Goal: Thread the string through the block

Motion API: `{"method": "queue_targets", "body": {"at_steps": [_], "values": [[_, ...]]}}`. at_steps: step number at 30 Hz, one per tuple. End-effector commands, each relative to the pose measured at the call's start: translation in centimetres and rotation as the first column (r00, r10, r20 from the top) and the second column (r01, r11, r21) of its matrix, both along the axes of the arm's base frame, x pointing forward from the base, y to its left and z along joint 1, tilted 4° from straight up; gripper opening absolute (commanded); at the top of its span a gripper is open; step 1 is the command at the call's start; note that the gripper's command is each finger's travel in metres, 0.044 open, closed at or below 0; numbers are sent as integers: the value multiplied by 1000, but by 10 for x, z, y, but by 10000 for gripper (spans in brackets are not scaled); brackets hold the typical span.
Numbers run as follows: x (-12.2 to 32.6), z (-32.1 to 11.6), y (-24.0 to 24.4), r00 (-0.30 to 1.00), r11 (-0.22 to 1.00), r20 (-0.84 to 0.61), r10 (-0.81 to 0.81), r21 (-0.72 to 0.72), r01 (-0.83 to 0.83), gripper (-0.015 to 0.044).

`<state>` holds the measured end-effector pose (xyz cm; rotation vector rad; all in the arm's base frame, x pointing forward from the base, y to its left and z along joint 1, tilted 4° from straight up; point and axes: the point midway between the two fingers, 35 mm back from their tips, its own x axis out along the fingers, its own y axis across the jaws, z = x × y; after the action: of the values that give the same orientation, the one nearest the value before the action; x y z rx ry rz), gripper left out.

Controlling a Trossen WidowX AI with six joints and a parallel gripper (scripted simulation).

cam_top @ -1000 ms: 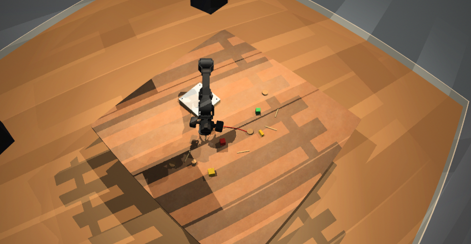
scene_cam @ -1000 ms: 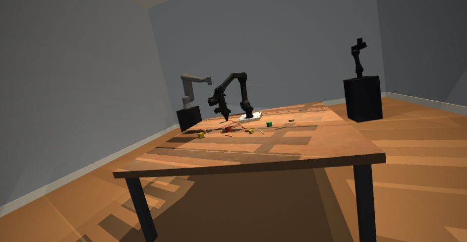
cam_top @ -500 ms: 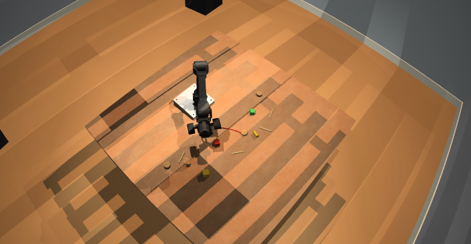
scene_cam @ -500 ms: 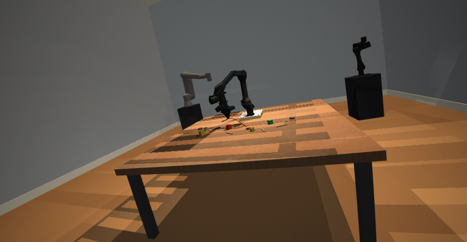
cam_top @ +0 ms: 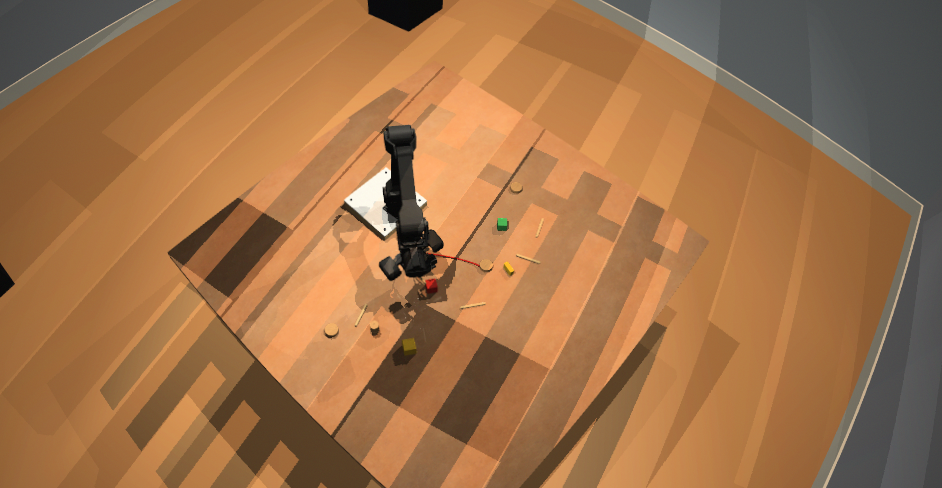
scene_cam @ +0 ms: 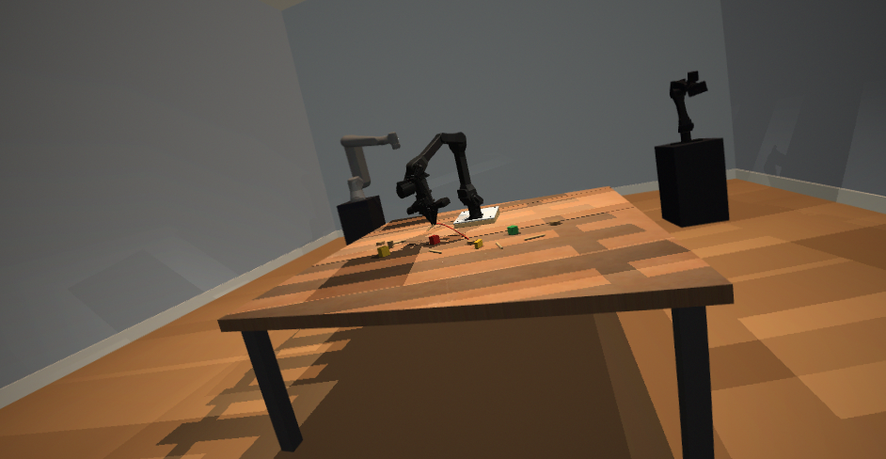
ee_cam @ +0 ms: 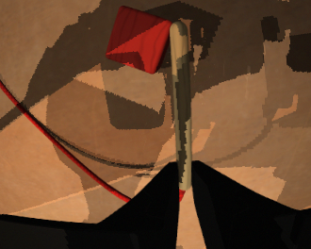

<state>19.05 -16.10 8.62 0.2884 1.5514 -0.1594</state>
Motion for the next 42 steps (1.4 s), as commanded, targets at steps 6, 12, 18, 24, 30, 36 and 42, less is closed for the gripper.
{"method": "queue_targets", "body": {"at_steps": [6,12,18,24,30,36,42], "values": [[11,2,4,971,971,17,239,10,-239,0],[18,3,8,921,921,27,390,14,-390,0],[24,4,11,848,848,39,529,16,-530,0],[31,4,15,756,756,53,653,17,-654,0],[37,5,19,645,645,68,761,16,-764,0],[44,5,24,518,519,84,851,13,-855,0],[50,5,28,375,376,100,922,7,-926,0]]}}
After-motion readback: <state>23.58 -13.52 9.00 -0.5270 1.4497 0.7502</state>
